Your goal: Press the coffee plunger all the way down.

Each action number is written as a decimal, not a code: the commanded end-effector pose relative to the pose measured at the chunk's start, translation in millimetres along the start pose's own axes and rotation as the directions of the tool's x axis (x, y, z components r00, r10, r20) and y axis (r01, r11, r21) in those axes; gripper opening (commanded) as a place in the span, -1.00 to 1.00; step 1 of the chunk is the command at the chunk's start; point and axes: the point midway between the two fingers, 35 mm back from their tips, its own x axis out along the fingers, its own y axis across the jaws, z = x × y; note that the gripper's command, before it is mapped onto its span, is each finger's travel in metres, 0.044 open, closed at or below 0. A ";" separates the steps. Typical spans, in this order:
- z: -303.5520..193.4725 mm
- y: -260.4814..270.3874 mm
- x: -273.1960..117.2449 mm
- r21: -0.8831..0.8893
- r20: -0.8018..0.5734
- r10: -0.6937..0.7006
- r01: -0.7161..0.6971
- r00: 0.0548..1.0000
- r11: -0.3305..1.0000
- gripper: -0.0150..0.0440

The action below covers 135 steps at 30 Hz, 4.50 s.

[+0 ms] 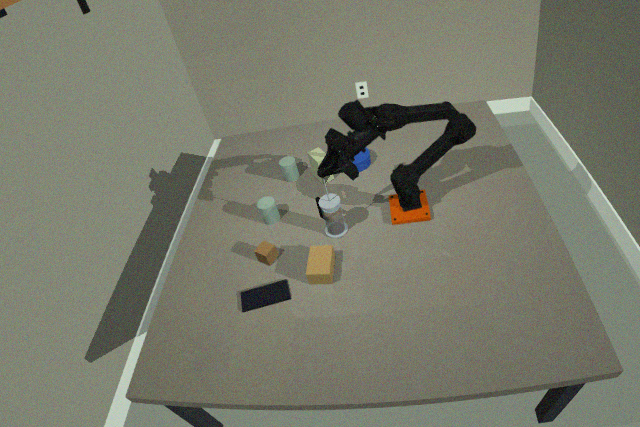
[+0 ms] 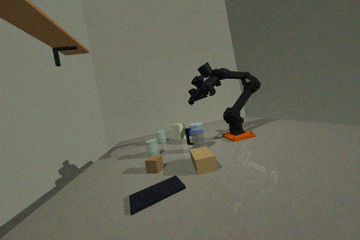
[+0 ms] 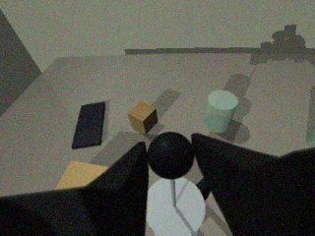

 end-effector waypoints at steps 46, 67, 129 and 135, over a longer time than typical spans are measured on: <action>-65.5 0.4 45.1 0.004 -0.005 -0.001 0.001 1.000 1.000 -0.10; -70.4 1.2 57.9 0.004 -0.004 -0.001 0.001 1.000 1.000 -0.10; -60.4 1.3 61.2 -0.002 0.015 -0.001 0.001 1.000 1.000 0.17; -60.4 1.3 61.2 -0.002 0.015 -0.001 0.001 1.000 1.000 0.70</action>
